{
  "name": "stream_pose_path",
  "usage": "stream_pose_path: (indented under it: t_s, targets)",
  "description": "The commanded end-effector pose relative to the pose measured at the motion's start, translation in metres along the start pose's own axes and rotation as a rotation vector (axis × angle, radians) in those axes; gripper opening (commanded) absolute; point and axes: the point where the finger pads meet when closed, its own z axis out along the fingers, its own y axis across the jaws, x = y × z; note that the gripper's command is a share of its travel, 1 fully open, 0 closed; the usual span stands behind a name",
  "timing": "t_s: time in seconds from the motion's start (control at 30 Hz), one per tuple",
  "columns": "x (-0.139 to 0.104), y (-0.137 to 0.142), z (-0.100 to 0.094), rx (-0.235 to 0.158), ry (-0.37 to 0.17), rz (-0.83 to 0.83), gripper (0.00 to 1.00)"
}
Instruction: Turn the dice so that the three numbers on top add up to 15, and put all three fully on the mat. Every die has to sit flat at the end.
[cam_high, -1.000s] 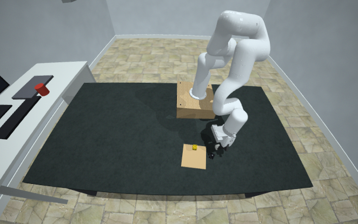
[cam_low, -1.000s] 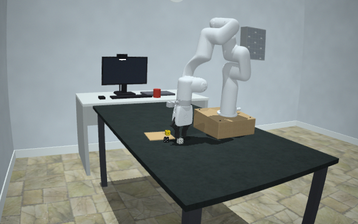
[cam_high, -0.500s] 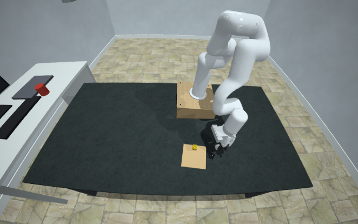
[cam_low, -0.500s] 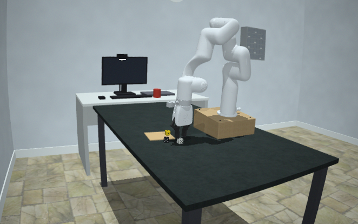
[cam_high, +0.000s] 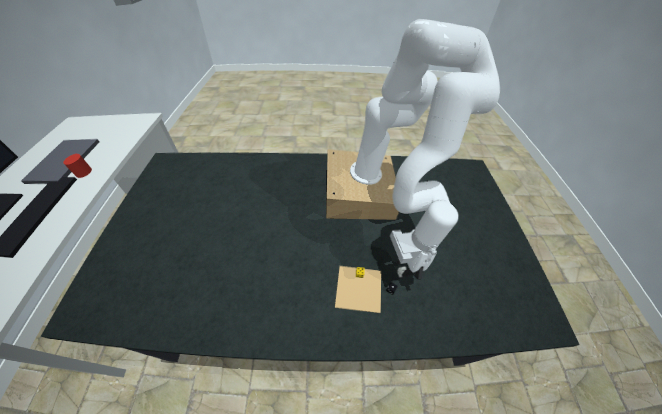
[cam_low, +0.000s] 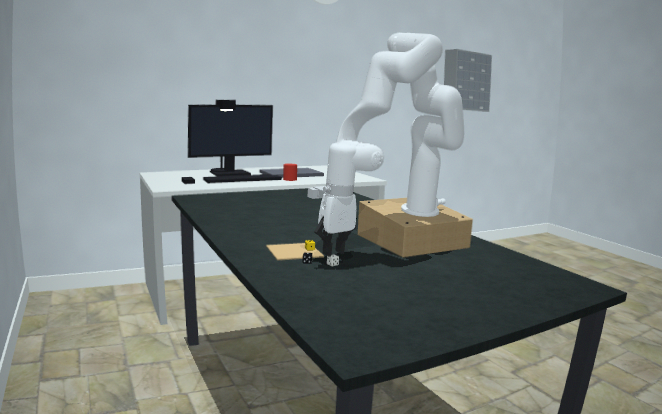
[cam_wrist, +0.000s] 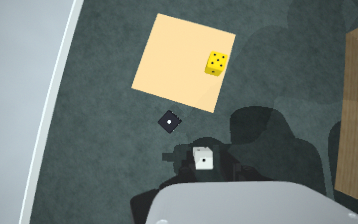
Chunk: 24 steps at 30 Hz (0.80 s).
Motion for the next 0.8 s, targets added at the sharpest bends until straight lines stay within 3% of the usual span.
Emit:
stream_pose_path:
  t_s: [0.0, 0.77]
  targets:
    - [-0.0001, -0.0012, -0.0008, 0.003, 0.000, 0.000, 0.42]
    - [-0.0016, -0.0024, -0.0009, 0.003, 0.000, 0.000, 0.42]
